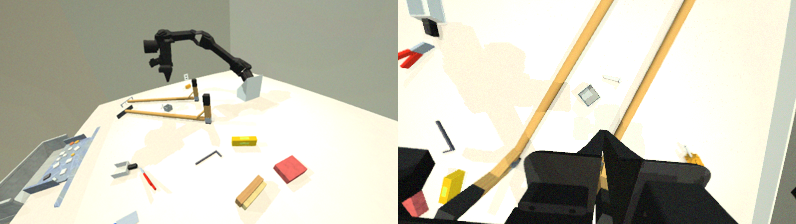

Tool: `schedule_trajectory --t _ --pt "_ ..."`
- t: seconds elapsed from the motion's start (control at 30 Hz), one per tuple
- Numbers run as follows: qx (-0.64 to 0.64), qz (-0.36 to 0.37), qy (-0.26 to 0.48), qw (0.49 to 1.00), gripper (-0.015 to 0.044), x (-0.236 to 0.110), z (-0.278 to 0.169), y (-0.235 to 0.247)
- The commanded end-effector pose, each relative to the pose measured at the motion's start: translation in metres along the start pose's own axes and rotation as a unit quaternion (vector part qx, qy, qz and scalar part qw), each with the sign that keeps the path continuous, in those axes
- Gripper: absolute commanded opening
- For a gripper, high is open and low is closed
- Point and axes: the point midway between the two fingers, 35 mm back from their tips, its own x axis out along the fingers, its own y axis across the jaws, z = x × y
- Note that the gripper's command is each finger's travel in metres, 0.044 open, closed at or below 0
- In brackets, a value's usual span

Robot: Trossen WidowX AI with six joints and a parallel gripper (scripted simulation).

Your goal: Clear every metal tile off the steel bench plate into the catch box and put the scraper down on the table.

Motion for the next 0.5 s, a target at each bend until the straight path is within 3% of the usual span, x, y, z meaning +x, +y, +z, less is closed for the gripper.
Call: schedule_trajectory --t 0.0,0.47 --pt "0.007 -0.001 -0.012 1.0 0.0 0.0 0.01 0.021" --pt "0.018 0.001 -0.025 1.0 0.0 0.006 0.023 0.055"
